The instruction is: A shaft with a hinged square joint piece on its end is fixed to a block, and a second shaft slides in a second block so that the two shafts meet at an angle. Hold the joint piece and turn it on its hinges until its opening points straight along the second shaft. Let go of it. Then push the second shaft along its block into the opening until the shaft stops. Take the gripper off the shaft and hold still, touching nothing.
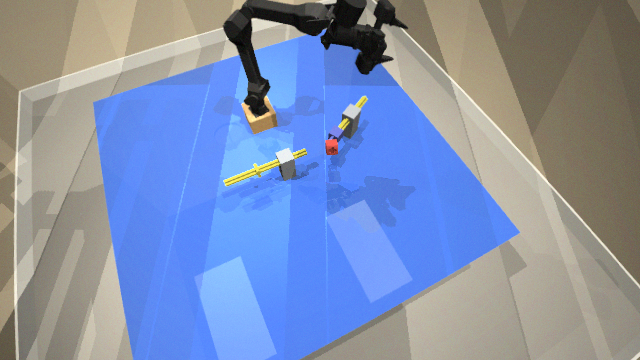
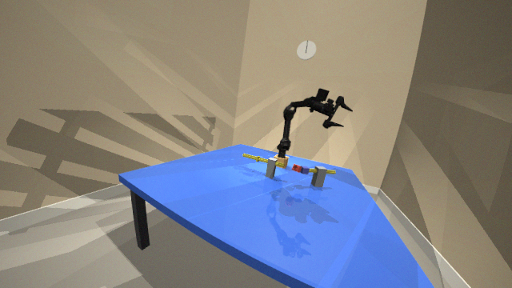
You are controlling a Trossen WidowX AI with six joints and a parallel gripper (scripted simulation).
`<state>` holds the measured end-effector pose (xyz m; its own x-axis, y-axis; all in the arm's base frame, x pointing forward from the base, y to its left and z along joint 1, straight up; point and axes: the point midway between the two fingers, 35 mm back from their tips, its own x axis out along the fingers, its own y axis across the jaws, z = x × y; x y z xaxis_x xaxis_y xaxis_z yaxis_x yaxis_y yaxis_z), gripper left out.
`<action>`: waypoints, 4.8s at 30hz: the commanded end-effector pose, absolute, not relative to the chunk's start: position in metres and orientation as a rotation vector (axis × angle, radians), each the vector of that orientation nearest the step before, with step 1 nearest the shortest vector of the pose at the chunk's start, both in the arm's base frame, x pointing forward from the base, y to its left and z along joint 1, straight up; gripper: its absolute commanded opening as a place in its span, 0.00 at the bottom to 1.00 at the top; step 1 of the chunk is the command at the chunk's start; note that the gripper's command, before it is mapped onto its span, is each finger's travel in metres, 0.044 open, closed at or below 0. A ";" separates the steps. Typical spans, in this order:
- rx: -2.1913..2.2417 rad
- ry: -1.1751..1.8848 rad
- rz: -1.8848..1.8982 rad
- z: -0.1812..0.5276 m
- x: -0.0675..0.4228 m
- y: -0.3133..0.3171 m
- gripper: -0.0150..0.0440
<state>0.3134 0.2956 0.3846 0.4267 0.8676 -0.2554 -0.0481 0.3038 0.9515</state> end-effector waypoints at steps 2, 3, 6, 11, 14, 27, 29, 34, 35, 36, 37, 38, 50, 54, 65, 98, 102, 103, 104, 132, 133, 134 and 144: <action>1.014 0.942 0.618 0.361 0.340 0.281 1.00; 0.995 0.947 0.589 0.355 0.346 0.278 1.00; 0.936 0.965 0.503 0.337 0.361 0.265 1.00; 0.830 1.006 0.369 0.306 0.382 0.242 1.00; 0.762 1.038 0.293 0.288 0.392 0.226 1.00; 0.450 1.241 0.021 0.220 0.411 0.148 1.00; 0.400 1.281 -0.012 0.211 0.411 0.135 1.00; 0.276 1.392 -0.081 0.191 0.407 0.103 1.00; 0.251 1.415 -0.093 0.188 0.406 0.097 1.00; 0.226 1.440 -0.103 0.184 0.405 0.090 1.00; 0.202 1.464 -0.113 0.181 0.403 0.084 1.00; 0.177 1.490 -0.122 0.178 0.402 0.078 1.00; 0.184 1.483 -0.205 0.170 0.399 0.069 1.00; 0.218 1.447 -0.255 0.166 0.399 0.070 1.00; 0.319 1.341 -0.381 0.157 0.396 0.072 1.00; 0.364 1.296 -0.428 0.075 0.385 0.082 1.00; 0.365 1.298 -0.428 0.074 0.370 0.091 1.00; 0.365 1.299 -0.428 0.074 0.367 0.093 1.00; 0.365 1.299 -0.427 0.074 0.363 0.095 1.00; 0.365 1.301 -0.428 0.044 0.342 0.105 1.00; 0.365 1.301 -0.428 0.043 0.342 0.105 1.00; 0.365 1.301 -0.428 0.043 0.342 0.105 0.96; 0.365 1.301 -0.428 0.043 0.342 0.105 0.56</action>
